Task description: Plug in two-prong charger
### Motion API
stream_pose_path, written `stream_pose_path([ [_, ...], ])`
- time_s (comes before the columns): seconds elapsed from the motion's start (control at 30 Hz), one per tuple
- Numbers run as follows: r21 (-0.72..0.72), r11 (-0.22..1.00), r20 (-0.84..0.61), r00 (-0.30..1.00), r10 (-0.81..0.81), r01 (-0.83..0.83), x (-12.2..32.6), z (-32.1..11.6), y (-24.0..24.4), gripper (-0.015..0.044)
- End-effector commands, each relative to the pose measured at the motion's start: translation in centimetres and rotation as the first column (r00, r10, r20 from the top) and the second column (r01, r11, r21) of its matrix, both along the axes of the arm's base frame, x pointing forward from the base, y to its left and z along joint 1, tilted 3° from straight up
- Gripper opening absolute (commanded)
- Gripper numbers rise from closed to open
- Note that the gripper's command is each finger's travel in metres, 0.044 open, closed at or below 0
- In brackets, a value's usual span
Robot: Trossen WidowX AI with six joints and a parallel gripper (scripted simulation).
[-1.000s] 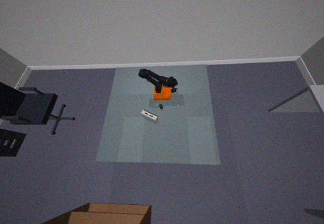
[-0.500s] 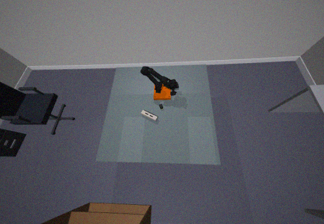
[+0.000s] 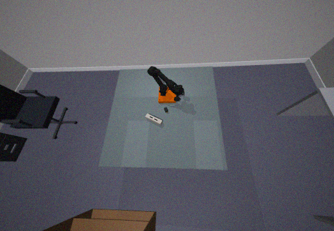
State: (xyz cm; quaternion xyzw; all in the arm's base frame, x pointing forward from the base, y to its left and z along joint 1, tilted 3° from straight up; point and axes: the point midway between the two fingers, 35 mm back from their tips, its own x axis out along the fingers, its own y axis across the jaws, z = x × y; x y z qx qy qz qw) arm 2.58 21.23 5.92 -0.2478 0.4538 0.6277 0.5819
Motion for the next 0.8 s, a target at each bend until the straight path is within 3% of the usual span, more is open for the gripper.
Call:
stream_pose_path([
  [0.0,-0.047,0.998,0.015,0.999,-0.052,0.053,1.5,-0.2,-0.3,0.0440],
  [0.77,-0.230,0.920,0.078,0.948,-0.308,0.318,8.9,-0.3,-3.1,0.0440],
])
